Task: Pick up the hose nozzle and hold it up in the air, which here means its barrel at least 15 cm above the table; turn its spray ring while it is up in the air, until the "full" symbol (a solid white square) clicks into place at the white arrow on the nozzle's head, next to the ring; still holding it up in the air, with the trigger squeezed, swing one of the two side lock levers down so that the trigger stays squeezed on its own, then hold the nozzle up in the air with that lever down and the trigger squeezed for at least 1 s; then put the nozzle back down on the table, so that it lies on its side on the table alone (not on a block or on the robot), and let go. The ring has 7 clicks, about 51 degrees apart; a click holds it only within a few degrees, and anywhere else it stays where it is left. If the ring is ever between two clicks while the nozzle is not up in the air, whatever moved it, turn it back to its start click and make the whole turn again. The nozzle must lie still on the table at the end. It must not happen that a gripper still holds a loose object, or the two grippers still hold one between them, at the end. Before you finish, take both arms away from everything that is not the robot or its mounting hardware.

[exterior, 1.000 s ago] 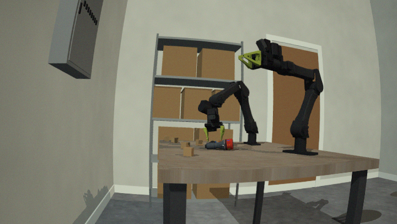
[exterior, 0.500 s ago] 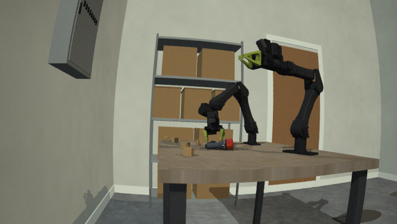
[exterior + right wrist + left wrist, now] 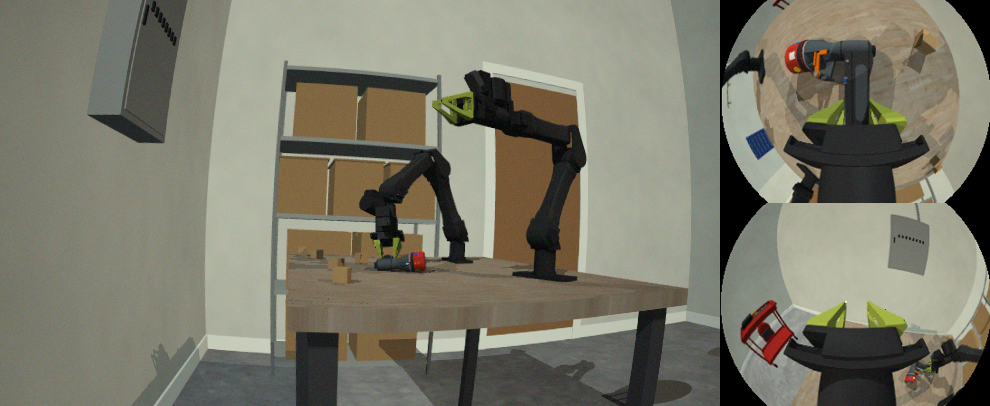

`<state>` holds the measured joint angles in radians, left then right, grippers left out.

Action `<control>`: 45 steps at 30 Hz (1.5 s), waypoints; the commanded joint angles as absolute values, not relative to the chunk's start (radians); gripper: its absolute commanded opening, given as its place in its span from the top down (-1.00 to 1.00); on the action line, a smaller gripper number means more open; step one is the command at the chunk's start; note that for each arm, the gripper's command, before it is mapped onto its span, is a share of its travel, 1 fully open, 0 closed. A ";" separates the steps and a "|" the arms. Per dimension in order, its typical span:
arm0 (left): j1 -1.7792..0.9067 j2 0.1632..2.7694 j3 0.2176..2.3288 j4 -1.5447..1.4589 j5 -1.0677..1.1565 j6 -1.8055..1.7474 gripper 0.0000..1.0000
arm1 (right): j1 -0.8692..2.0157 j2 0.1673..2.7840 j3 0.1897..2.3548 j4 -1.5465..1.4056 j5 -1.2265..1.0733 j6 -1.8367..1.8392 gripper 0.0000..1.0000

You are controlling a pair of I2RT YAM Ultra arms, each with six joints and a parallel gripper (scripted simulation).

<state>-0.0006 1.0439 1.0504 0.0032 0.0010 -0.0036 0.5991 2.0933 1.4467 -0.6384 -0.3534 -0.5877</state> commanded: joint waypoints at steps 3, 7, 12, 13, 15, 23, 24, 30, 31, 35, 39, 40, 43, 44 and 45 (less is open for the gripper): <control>0.013 1.053 1.054 0.020 0.005 -0.002 0.26 | 0.605 2.072 1.472 -0.629 -0.368 -0.592 0.29; 0.013 1.053 1.054 0.020 0.005 -0.002 0.26 | 0.605 2.072 1.472 -0.629 -0.368 -0.592 0.29; 0.013 1.053 1.054 0.020 0.005 -0.002 0.26 | 0.601 2.081 1.459 -0.633 -0.368 -0.591 0.29; 0.013 1.053 1.054 0.020 0.005 -0.002 0.26 | 0.605 2.047 1.484 -0.672 -0.369 -0.592 0.29; 0.013 1.053 1.054 0.020 0.005 -0.002 0.26 | 0.605 2.042 1.484 -0.688 -0.369 -0.594 0.29; 0.013 1.053 1.054 0.020 0.005 -0.002 0.26 | 0.587 2.021 1.520 -0.716 -0.385 -0.584 0.29; 0.013 1.053 1.054 0.020 0.005 -0.002 0.26 | 0.580 2.014 1.510 -0.675 -0.387 -0.599 0.29; 0.013 1.053 1.054 0.020 0.005 -0.002 0.26 | 0.615 2.017 1.516 -0.678 -0.382 -0.584 0.29; 0.013 1.053 1.054 0.020 0.005 -0.002 0.26 | 0.615 2.016 1.520 -0.677 -0.382 -0.583 0.29; 0.013 1.053 1.054 0.020 0.005 -0.002 0.26 | 0.601 2.010 1.522 -0.677 -0.381 -0.584 0.29; 0.013 1.053 1.054 0.020 0.005 -0.002 0.26 | 0.613 2.010 1.521 -0.677 -0.382 -0.583 0.29; 0.013 1.053 1.054 0.020 0.005 -0.002 0.26 | 0.617 2.009 1.521 -0.676 -0.382 -0.583 0.29; 0.013 1.053 1.054 0.020 0.005 -0.002 0.26 | 0.606 2.010 1.521 -0.677 -0.381 -0.583 0.29; 0.013 1.053 1.054 0.020 0.005 -0.002 0.26 | 0.606 2.010 1.521 -0.677 -0.381 -0.583 0.29; 0.013 1.053 1.054 0.020 0.005 -0.002 0.26 | 0.606 2.010 1.521 -0.677 -0.381 -0.583 0.29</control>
